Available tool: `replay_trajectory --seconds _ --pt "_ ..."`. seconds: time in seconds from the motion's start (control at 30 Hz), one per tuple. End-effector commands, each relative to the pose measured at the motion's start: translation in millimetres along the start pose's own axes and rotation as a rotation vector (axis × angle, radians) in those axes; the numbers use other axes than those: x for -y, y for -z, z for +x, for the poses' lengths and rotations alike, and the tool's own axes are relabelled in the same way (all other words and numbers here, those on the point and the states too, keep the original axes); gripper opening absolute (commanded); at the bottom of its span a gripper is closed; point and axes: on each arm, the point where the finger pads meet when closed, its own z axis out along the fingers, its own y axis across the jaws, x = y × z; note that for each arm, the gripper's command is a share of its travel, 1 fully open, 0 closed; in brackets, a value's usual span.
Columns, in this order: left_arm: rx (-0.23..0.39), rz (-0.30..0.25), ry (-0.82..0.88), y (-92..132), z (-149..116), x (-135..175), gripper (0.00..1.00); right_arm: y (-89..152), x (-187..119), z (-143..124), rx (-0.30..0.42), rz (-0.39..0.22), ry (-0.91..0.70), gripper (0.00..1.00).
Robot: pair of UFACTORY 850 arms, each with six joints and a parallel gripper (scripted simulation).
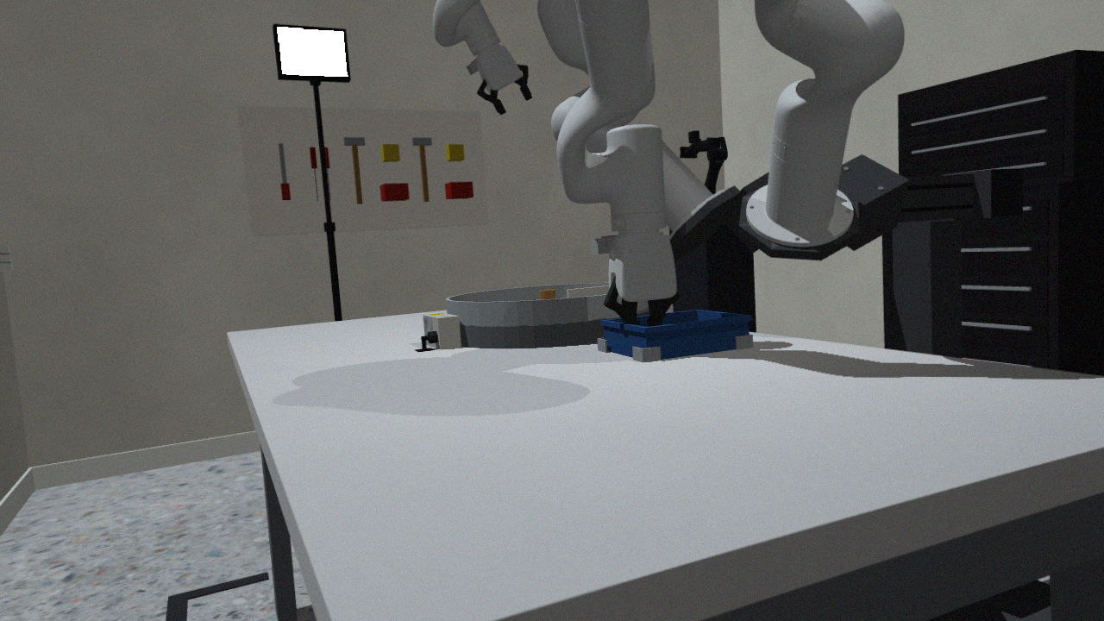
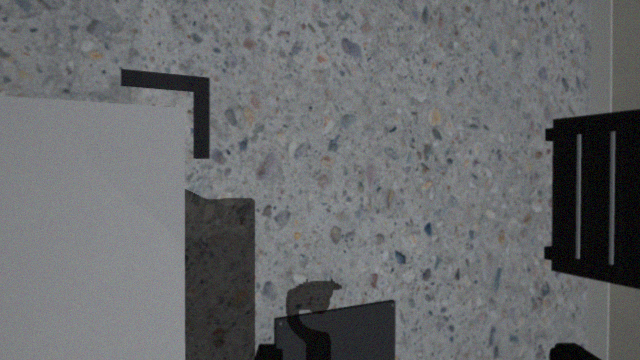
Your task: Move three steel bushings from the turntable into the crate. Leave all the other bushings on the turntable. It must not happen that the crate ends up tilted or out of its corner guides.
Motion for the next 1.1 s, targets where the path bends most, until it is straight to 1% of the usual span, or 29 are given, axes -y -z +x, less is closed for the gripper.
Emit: replay_trajectory --seconds 0.0,0.27,0.3,1.07 --pt "0.000 0.001 0.000 0.2 0.1 0.3 0.00 0.8 0.0 0.4 -0.002 0.000 0.000 1.00" --pt "0.000 0.001 0.000 0.2 0.1 0.3 0.00 0.8 0.0 0.4 -0.002 0.000 0.000 1.00" --pt "0.000 0.001 0.000 0.2 0.1 0.3 0.42 0.8 0.0 0.4 -0.002 0.000 0.000 1.00" --pt "0.000 0.001 0.000 0.2 0.1 0.3 0.42 0.8 0.0 0.4 -0.002 0.000 0.000 1.00"
